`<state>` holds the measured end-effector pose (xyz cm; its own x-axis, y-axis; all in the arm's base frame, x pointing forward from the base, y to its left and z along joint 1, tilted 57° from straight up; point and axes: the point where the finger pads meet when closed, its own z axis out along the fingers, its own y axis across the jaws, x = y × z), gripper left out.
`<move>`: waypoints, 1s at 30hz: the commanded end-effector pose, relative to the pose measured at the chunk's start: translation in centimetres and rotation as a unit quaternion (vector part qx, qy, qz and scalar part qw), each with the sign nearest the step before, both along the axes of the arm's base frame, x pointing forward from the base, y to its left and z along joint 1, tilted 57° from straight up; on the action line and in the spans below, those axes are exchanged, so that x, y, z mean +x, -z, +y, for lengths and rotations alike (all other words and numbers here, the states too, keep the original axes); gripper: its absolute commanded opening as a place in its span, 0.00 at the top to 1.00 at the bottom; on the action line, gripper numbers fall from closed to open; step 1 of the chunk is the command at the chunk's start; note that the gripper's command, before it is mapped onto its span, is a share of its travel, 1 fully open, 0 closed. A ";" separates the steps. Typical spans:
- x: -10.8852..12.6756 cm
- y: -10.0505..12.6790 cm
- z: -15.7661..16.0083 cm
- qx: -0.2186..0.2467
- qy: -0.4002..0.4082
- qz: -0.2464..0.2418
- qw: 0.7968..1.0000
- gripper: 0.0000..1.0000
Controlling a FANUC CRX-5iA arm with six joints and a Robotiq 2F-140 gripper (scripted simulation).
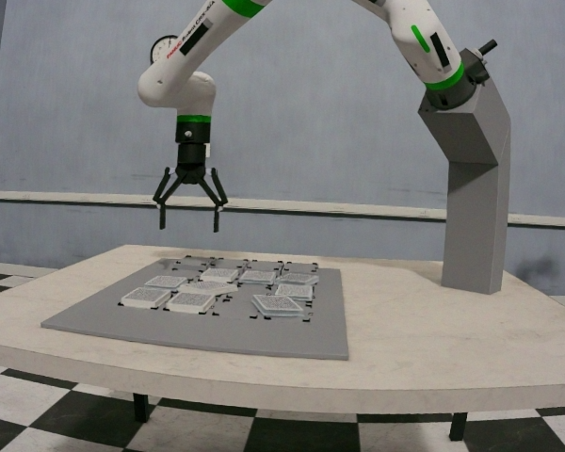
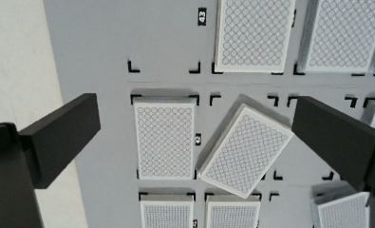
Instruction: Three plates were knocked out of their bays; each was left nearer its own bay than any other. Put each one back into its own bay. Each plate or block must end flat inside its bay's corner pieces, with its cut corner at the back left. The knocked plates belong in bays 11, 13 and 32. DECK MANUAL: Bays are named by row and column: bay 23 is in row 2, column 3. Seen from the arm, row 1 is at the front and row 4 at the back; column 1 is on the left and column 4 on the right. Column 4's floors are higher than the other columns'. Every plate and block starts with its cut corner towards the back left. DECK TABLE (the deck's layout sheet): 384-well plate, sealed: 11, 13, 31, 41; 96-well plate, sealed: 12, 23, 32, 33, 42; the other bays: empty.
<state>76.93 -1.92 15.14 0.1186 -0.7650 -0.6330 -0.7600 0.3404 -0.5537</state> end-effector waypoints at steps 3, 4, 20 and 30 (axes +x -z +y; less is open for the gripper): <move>0.6 -1.6 0.7 -0.001 0.001 0.000 1.000 0.00; 0.7 -1.9 0.9 -0.001 0.001 0.000 1.000 0.00; 1.7 -4.6 2.3 -0.001 0.001 0.000 1.000 0.00; 1.7 -4.6 2.3 -0.001 0.001 0.000 1.000 0.00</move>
